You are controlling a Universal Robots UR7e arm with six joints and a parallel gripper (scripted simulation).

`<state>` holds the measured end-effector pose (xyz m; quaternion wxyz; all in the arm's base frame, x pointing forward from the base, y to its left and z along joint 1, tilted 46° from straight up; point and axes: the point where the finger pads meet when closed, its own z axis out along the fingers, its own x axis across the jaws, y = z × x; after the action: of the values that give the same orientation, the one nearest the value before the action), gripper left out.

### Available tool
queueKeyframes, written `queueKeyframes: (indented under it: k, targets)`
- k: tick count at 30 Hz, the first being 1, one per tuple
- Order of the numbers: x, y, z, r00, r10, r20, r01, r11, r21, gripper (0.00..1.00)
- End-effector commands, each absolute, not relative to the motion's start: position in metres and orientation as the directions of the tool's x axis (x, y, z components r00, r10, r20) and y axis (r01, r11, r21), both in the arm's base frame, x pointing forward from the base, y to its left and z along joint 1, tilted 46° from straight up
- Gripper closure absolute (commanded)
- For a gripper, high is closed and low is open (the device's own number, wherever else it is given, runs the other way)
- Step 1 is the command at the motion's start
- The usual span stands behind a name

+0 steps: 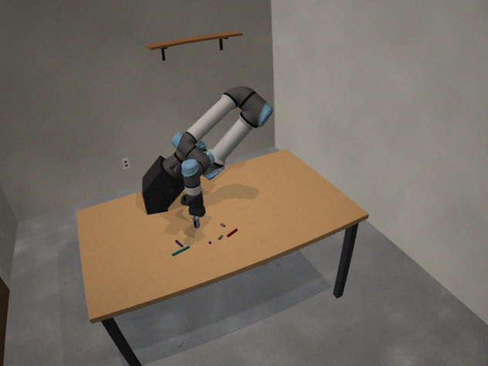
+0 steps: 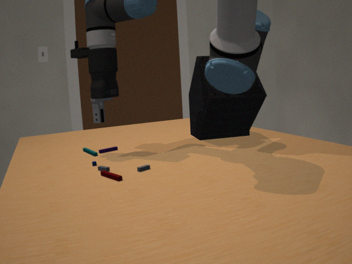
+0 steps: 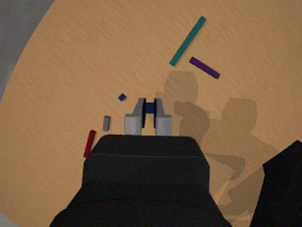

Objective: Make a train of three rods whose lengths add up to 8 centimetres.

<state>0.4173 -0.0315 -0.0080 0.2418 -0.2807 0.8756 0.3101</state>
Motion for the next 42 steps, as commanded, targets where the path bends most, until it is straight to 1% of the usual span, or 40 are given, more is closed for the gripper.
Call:
queueKeyframes:
  k: [1,10,29,42]
  targets:
    - [0.387,-0.011,0.002,-0.822,-0.228,-0.521,-0.511,0.699,0.5,0.76]
    - [0.358,0.01,0.008,-0.892,-0.115,-0.436,-0.375,0.726,0.576,0.76]
    - [0.359,0.011,0.006,-0.893,-0.114,-0.435,-0.374,0.726,0.577,0.76]
    - [0.365,0.029,-0.012,-0.893,-0.114,-0.435,-0.374,0.726,0.577,0.76]
